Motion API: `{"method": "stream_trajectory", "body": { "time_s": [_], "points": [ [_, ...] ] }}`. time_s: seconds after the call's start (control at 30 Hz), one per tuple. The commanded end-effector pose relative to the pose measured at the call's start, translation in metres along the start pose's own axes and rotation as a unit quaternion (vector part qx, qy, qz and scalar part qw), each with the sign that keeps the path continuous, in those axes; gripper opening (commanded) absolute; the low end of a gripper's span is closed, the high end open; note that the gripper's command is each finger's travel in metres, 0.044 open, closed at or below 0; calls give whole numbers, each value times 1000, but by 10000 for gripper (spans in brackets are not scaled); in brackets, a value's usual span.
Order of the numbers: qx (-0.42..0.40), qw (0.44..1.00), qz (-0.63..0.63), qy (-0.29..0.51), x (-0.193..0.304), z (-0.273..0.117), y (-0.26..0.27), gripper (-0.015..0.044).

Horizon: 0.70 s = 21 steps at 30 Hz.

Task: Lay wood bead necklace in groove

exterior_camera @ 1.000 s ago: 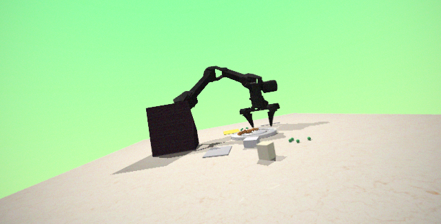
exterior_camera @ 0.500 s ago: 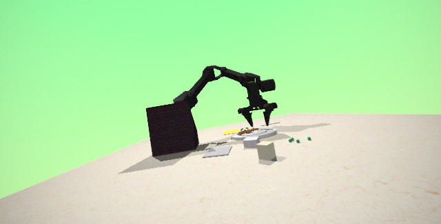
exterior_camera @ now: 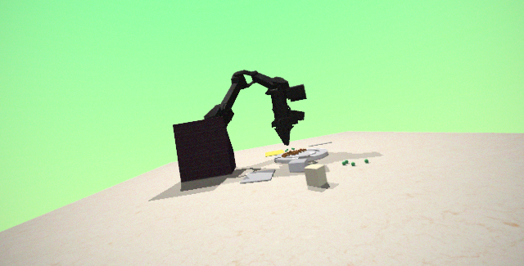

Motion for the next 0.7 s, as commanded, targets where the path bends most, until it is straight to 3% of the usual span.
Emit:
{"method": "stream_trajectory", "body": {
  "time_s": [0.0, 0.67],
  "points": [
    [1, 1000, 29, 0, 7, -1, 1, 120],
    [2, 1000, 26, -1, 6, 16, 0, 120]
  ]
}}
Point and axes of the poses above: the point midway between the two fingers, 35 mm back from their tips, its own z axis out along the fingers, its own y axis across the jaws, x = y × z, the point moved 7 cm from there along -z, back along the fingers, and after that the axes turned 11 degrees about -z, right-handed, at the moved point
